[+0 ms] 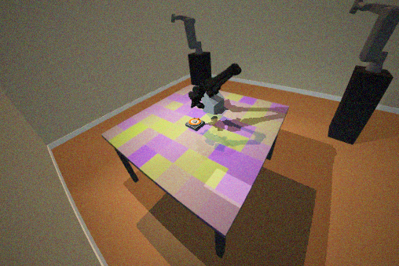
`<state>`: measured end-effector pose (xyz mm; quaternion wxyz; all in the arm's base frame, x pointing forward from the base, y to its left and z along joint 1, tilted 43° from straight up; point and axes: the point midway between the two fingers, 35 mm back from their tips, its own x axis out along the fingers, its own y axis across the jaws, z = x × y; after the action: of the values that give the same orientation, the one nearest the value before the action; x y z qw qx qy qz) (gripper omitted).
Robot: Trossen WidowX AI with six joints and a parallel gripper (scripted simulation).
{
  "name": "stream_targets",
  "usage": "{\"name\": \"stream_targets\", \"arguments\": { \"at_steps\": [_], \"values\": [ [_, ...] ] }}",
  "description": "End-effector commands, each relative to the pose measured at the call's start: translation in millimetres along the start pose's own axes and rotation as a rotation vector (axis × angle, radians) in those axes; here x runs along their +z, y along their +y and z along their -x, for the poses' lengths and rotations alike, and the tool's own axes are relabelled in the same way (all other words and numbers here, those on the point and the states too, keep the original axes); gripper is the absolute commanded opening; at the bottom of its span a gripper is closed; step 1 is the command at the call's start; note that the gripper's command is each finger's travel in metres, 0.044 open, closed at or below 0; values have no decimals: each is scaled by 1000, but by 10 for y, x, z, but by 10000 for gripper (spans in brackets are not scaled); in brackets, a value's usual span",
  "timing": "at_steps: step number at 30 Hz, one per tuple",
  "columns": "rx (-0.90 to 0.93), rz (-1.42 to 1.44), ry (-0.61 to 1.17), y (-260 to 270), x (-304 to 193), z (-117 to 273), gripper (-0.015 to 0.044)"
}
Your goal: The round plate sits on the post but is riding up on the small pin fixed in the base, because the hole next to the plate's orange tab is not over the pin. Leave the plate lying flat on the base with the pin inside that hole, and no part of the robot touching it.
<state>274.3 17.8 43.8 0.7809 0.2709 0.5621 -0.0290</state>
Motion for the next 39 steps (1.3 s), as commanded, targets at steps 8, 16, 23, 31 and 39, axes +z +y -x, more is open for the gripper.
{"name": "stream_targets", "arguments": {
  "at_steps": [8,16,23,31,39],
  "values": [
    [282,310,400,-120,-617,-502,0],
    [403,359,462,-117,-771,-571,0],
    [402,359,462,-50,-878,-775,0],
    [405,358,464,32,-1019,-959,0],
    [405,358,464,104,-1044,-918,0]
  ]
}}
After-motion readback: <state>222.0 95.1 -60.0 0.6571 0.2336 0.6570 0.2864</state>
